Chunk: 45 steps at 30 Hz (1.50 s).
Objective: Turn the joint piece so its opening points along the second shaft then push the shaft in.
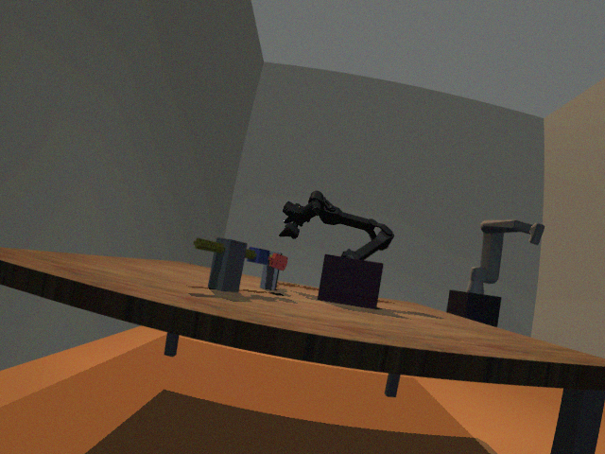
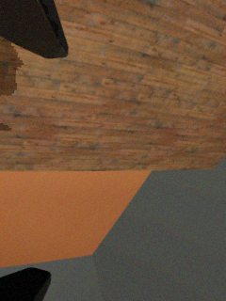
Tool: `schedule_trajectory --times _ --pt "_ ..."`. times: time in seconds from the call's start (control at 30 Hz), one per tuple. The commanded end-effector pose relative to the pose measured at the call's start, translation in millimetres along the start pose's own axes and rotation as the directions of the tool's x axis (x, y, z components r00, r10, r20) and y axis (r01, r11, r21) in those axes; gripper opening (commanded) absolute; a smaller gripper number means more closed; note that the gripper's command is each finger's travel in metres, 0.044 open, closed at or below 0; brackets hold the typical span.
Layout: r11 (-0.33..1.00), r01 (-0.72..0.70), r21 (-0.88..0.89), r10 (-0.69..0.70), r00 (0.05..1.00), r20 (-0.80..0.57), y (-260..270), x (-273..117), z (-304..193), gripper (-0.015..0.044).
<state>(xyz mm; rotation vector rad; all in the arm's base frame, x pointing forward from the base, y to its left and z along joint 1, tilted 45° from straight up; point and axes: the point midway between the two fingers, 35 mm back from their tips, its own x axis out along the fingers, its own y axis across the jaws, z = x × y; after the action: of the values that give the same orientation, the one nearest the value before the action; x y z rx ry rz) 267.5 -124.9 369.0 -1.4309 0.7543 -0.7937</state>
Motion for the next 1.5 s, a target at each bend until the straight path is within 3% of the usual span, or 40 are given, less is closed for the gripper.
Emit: schedule_trajectory --times 0.0,0.37,0.7,1.1,1.47 --pt "0.997 -0.071 0.039 0.067 0.994 0.086 18.4 -0.5 30.9 0.0440" --pt "0.932 -0.346 0.113 0.305 0.912 0.276 83.4 -24.3 112.4 0.0440" --pt "0.792 -0.597 0.128 0.530 0.777 0.340 148.8 -68.8 163.5 0.0440" --pt "0.579 -0.800 0.157 0.757 0.599 0.260 224.3 -138.1 189.0 0.0440" --pt "0.446 -0.860 0.248 0.875 0.478 0.083 278.9 -203.8 181.5 0.0440"
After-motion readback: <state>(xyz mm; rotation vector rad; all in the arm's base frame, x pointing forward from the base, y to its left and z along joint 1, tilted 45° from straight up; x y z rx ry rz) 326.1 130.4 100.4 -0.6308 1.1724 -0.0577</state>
